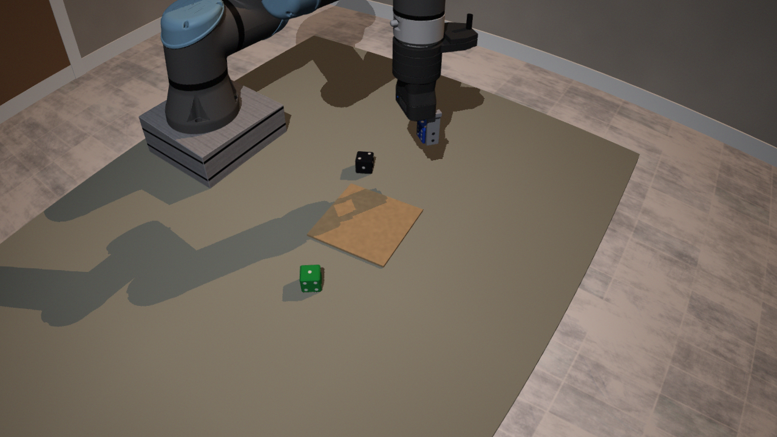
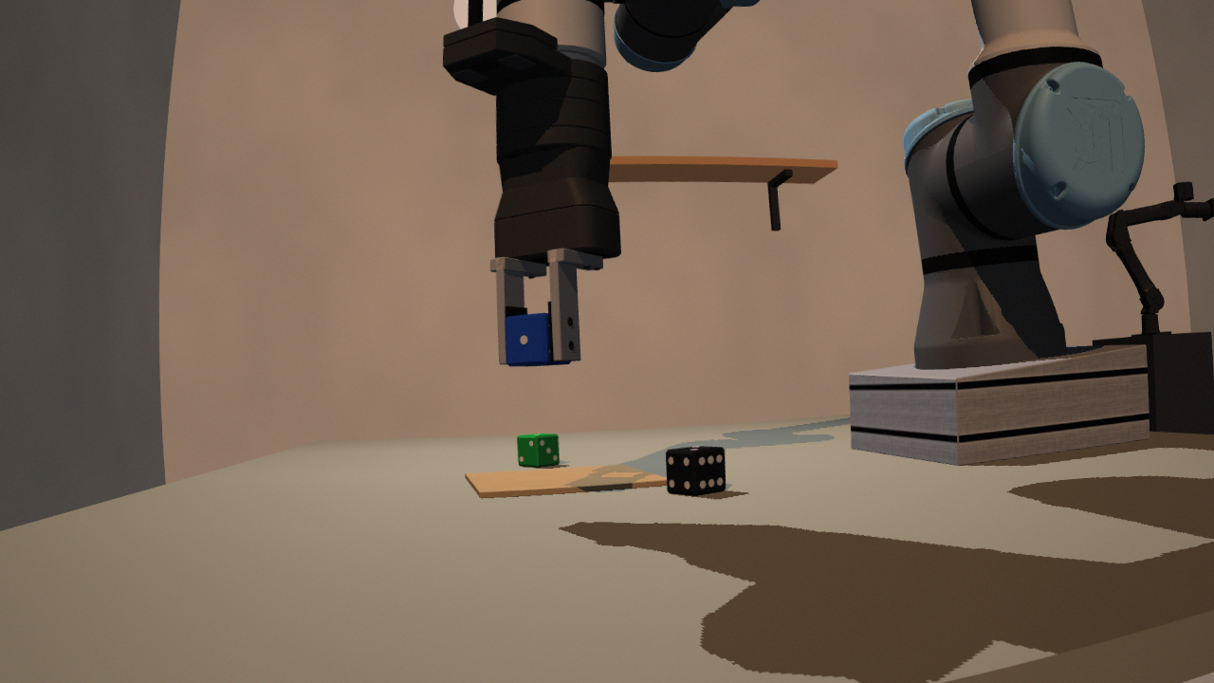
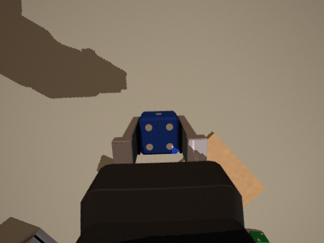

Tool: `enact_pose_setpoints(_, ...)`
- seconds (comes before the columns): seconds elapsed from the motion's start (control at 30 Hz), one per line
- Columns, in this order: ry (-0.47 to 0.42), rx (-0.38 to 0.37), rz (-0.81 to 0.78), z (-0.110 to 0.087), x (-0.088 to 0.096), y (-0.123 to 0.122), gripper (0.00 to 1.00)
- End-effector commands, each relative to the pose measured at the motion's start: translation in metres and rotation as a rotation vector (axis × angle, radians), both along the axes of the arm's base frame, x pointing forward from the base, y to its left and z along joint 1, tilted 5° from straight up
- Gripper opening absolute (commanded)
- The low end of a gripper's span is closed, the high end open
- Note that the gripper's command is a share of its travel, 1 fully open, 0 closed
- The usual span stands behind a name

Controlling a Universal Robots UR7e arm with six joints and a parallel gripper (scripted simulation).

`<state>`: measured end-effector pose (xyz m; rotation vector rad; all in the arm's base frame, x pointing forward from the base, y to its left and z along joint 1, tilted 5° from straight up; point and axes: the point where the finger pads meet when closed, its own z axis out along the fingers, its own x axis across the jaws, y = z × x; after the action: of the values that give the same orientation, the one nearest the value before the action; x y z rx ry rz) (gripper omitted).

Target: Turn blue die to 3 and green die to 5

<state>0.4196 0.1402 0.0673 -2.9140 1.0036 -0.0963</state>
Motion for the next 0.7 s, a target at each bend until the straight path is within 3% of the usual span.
enact_pose_setpoints(0.0,-0.006,-0.011,0.142,-0.0009,-0.0009,0.0,0.57)
enact_pose_setpoints(0.3,-0.014,-0.028,0.357,-0.0031,-0.0032,-0.0009,0.57)
enact_pose_setpoints(0.67,-0.017,-0.035,0.437,-0.0039,-0.0042,-0.0015,0.57)
